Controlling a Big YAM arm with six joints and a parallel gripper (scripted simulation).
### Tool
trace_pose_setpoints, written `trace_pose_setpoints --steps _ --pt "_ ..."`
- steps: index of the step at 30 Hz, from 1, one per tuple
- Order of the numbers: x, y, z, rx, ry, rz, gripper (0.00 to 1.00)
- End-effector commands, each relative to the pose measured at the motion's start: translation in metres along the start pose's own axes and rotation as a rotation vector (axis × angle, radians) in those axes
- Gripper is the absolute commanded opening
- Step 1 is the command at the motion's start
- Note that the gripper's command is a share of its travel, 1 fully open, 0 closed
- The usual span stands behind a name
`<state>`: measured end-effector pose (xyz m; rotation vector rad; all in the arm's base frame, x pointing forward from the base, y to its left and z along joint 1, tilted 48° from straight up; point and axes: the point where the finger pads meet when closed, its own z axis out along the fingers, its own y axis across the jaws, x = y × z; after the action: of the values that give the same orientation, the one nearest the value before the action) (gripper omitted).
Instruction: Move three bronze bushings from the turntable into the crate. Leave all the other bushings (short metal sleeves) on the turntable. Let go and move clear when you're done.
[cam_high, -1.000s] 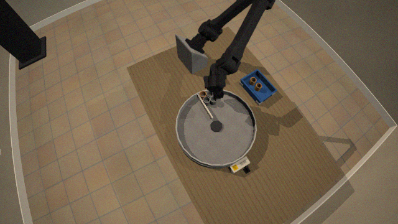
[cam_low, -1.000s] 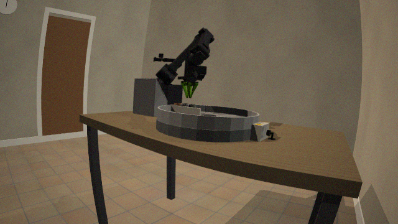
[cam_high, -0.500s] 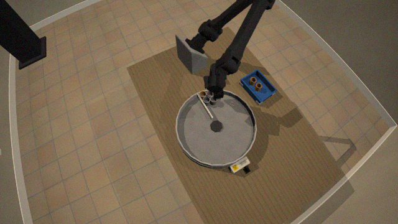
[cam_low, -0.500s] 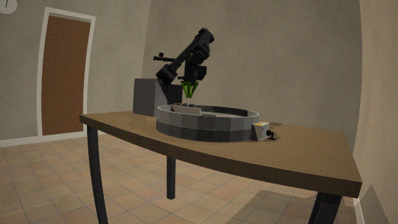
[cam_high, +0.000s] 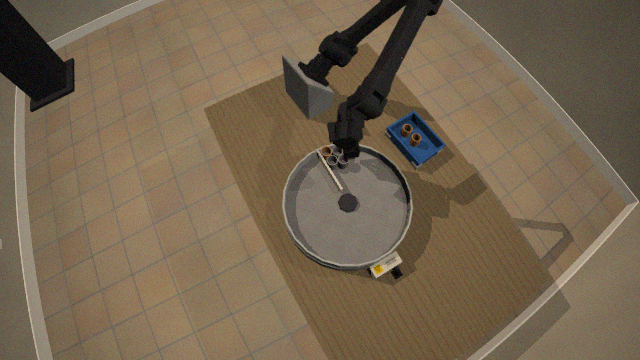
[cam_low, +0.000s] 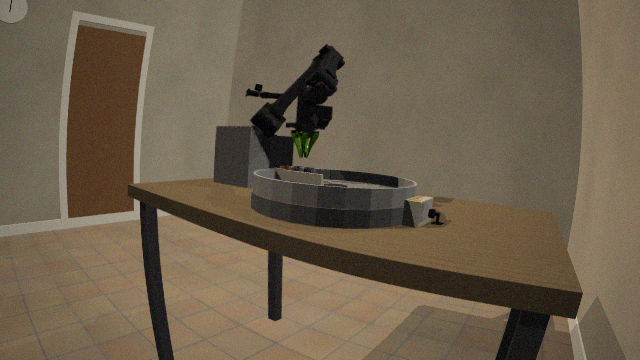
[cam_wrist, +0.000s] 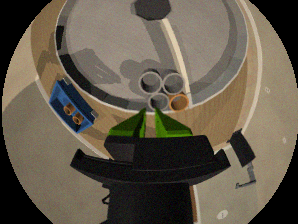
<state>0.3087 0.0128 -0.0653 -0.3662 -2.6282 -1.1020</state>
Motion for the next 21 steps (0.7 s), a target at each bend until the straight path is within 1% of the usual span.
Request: trace_pose_setpoints --steps 1,21 --pt "-0.0153 -0.0036 -0.0063 0.004 -0.023 -0.016 0.14" --pt "-0.0141 -0.0057 -0.0067 0.002 -0.025 -0.013 0.14"
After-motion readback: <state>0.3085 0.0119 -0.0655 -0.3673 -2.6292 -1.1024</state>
